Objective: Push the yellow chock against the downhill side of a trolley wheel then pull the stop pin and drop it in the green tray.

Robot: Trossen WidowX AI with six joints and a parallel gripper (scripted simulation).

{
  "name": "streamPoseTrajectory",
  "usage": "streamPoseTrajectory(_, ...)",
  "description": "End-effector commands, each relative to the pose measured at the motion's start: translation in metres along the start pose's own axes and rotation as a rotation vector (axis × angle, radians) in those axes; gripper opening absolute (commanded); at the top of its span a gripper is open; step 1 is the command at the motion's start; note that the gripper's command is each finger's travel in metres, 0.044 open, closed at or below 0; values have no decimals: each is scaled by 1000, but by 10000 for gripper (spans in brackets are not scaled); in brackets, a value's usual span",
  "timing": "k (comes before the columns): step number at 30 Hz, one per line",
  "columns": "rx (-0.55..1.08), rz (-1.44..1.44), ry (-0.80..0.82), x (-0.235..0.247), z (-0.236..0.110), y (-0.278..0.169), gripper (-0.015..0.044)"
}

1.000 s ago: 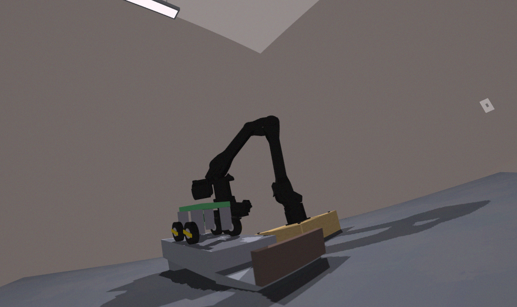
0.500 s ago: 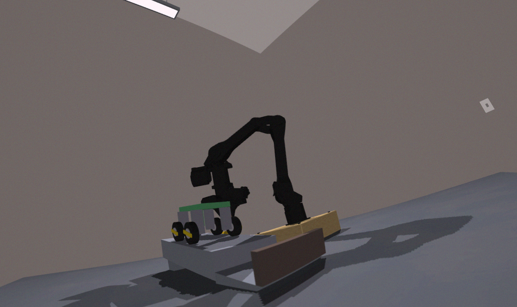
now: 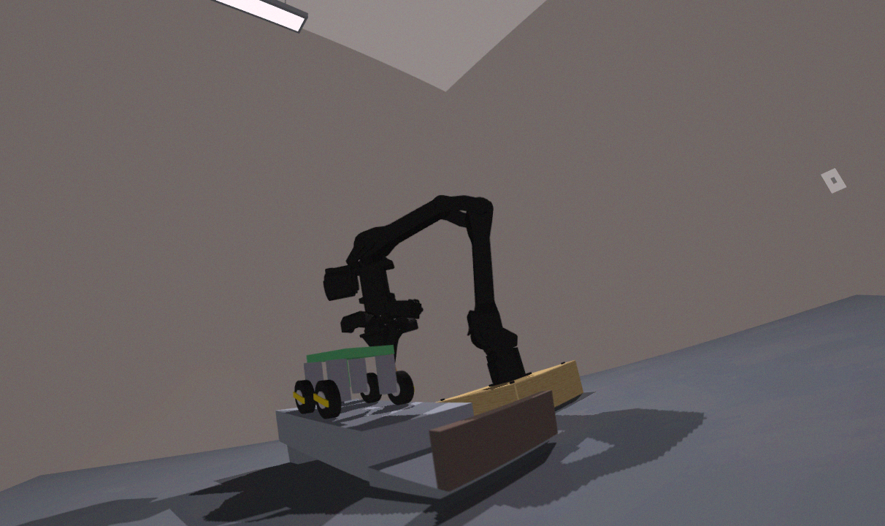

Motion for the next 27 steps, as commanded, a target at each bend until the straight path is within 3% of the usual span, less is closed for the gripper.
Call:
streamPoseTrajectory(1, 2, 0, -6, -1, -15, 0, 0)
streamPoseTrajectory(16, 2, 6, -6, -3, -37, -1, 0)
streamPoseTrajectory(27, 3, 346, -5, -3, -37, -1, 0)
Point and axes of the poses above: the point midway between the two fingers, 35 mm back from their tips, its own z axis out along the fingers, its own x axis across the jaws, y = z × x, the point moved 5 cm from there along -z, back along the fingers, and after that the axes turned 10 degrees about z, right-handed, at the moved point
